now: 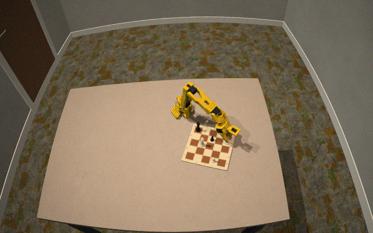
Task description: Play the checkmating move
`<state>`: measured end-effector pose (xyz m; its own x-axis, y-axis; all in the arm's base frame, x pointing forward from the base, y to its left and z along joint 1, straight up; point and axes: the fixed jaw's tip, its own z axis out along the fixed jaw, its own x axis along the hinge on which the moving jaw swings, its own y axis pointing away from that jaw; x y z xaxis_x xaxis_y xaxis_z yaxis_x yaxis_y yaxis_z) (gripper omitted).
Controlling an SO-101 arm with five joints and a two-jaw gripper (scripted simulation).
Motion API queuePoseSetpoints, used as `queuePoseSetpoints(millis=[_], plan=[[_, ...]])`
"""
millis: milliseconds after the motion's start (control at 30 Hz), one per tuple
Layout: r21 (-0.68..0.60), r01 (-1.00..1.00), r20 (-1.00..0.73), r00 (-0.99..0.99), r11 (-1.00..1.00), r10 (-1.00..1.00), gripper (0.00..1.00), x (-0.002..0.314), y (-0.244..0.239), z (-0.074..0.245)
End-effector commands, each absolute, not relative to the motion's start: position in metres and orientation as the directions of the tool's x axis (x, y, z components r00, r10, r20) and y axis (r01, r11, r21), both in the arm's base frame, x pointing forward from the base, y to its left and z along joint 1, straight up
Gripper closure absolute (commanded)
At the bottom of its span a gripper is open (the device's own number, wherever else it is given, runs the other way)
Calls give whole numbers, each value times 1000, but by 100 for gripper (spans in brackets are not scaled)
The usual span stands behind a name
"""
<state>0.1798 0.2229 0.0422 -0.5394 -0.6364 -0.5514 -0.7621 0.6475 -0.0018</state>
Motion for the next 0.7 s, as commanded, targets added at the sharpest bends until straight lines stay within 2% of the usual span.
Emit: queuePoseSetpoints(millis=[0,667], plan=[[3,-764,-526,-550,645,-649,88,175,222,33],[1,-763,-525,-550,646,-649,88,173,218,25]])
